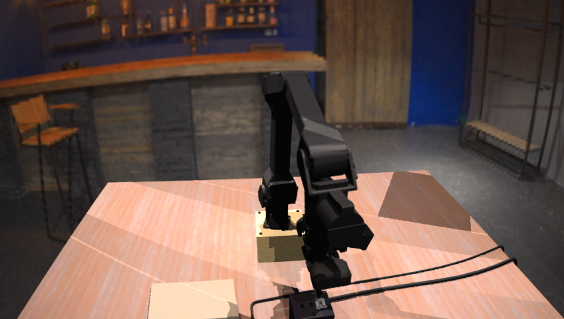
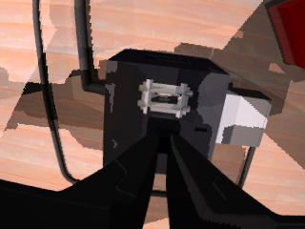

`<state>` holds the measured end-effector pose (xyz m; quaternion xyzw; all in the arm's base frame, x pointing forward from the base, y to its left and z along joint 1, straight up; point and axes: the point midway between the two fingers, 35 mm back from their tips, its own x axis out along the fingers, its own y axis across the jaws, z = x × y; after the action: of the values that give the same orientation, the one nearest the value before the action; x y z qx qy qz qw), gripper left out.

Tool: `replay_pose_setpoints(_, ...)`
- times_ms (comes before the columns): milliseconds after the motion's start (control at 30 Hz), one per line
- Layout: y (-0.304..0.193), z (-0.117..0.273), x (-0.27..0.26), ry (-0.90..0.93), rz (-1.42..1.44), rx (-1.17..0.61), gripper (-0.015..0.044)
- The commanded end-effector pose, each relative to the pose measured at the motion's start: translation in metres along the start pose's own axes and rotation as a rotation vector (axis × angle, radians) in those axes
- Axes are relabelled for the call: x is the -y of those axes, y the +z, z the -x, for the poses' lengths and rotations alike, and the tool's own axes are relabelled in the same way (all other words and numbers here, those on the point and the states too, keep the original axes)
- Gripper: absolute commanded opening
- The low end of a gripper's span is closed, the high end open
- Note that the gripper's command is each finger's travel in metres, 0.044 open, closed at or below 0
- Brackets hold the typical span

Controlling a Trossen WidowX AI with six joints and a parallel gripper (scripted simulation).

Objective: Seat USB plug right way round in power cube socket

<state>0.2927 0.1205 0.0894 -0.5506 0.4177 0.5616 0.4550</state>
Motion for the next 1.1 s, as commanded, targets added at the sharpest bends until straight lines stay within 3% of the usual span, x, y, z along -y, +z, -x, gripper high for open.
replay_pose_setpoints(0,0.0009,-0.0009,0.0000,0.001,0.003,0.009,0.0000)
replay_pose_setpoints(1067,0.0023,-0.0048,0.0003,0.001,0.007,0.033,0.0000)
